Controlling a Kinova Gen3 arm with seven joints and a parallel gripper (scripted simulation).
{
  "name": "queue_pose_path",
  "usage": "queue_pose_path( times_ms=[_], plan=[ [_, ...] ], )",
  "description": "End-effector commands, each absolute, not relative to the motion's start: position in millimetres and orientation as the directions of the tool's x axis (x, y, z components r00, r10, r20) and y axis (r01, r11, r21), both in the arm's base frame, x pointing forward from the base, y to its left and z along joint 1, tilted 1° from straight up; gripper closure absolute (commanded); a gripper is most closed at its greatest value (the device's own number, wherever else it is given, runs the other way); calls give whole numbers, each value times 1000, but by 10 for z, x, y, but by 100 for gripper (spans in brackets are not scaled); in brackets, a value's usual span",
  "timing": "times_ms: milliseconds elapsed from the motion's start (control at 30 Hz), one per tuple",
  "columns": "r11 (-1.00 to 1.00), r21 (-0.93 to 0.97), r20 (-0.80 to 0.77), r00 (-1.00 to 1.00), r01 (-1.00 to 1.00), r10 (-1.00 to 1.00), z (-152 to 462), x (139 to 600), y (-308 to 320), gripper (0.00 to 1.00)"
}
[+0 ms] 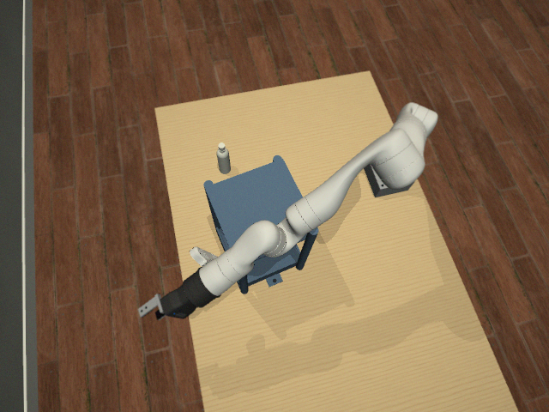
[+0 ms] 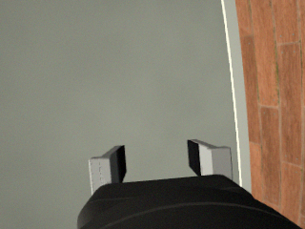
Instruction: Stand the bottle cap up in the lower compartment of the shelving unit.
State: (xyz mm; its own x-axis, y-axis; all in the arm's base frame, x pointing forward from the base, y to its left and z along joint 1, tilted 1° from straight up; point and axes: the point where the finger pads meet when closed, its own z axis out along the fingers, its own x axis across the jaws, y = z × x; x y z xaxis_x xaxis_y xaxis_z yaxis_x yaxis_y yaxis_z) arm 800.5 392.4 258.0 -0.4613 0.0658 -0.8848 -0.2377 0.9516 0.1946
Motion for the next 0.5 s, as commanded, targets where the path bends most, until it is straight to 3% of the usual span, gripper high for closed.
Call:
queue_pose_path(
  times_ms=[0, 467],
  plan=[
    [953, 191, -889, -453, -236, 66, 2657, 8034, 3894, 0],
    [966, 205, -872, -478, -160, 106, 2631, 8145, 3572, 0]
  ],
)
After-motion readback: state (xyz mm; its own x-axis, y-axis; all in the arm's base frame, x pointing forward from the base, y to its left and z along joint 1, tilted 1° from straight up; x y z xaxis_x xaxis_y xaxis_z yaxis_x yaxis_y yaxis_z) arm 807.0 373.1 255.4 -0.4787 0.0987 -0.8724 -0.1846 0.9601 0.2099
